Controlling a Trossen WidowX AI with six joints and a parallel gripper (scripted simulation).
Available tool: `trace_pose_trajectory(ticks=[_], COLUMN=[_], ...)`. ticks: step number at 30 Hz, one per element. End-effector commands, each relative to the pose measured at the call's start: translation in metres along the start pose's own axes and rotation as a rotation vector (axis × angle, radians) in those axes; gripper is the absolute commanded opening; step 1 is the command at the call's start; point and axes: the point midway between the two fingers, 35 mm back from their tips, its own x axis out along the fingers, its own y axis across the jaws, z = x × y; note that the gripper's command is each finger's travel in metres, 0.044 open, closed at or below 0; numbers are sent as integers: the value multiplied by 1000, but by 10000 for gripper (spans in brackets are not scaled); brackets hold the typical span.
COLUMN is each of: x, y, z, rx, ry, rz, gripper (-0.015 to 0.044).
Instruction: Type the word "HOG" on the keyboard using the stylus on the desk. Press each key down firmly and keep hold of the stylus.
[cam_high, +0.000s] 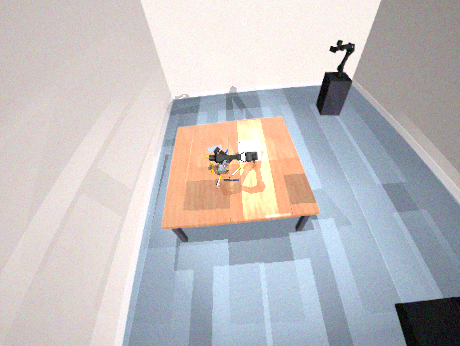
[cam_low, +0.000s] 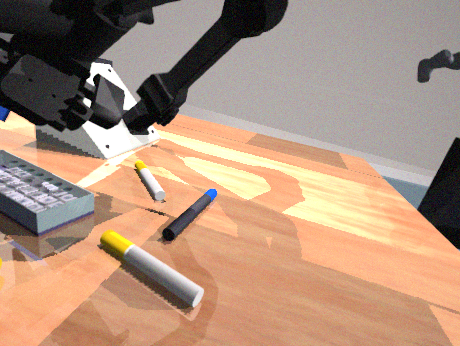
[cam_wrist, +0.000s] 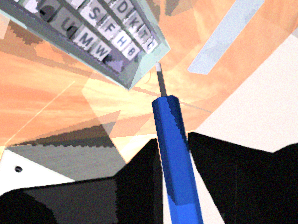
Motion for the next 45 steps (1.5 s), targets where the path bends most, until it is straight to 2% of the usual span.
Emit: trace_pose_trajectory(ticks=[1,14,35,38,45], x=[-2,-5,16,17,19], y=[-7,-23,-7,-7,-5], z=[1,3,26,27,29], rx=[-156,-601,-607,-607,-607], ry=[29,113,111,111,111], rz=[-15,-24,-23,-23,-23], gripper=[0,0,0,79,81])
